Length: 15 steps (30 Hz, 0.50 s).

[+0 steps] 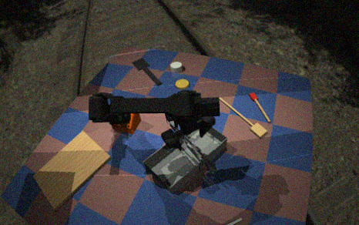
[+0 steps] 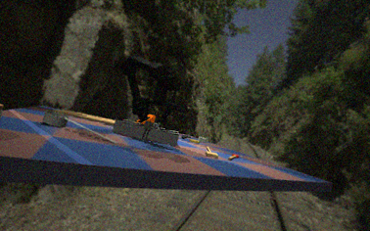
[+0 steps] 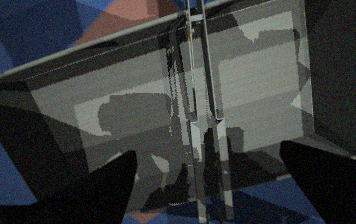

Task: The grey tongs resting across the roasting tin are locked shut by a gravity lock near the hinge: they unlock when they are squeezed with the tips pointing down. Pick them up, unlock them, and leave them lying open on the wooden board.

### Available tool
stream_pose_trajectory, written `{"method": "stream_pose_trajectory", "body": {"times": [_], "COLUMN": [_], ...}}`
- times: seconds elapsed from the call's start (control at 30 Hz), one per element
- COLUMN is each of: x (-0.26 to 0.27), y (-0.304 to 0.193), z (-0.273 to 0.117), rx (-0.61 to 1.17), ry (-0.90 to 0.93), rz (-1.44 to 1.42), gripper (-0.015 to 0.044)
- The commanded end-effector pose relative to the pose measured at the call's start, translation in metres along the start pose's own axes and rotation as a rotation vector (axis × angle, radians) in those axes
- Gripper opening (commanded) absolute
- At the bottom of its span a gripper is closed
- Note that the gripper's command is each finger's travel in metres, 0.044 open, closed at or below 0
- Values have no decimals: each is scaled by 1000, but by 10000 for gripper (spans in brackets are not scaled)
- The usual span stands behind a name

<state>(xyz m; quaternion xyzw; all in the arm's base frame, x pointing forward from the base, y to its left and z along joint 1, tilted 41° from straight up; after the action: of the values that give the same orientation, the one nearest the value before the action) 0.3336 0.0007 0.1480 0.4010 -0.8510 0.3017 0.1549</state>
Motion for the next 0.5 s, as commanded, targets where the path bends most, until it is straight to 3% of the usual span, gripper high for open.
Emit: {"method": "stream_pose_trajectory", "body": {"times": [0.0, 0.47], "x": [1, -1], "y": [-1, -7], "z": [-1, 2], "rx": [0, 1], "ry": [17, 17], "rz": [-38, -37], "gripper": [440, 440]}}
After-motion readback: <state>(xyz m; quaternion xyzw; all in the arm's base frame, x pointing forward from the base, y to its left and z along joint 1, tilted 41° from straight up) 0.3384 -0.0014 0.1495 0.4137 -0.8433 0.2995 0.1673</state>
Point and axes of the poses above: the point midway between the two fingers, 35 mm back from their tips, its own z axis out along the fingers, its own x axis across the jaws, y = z × x, the point moved 7 cm from there along -z, back along the fingers, and after that the axes turned 5 degrees about -z, right-handed, at the moved point
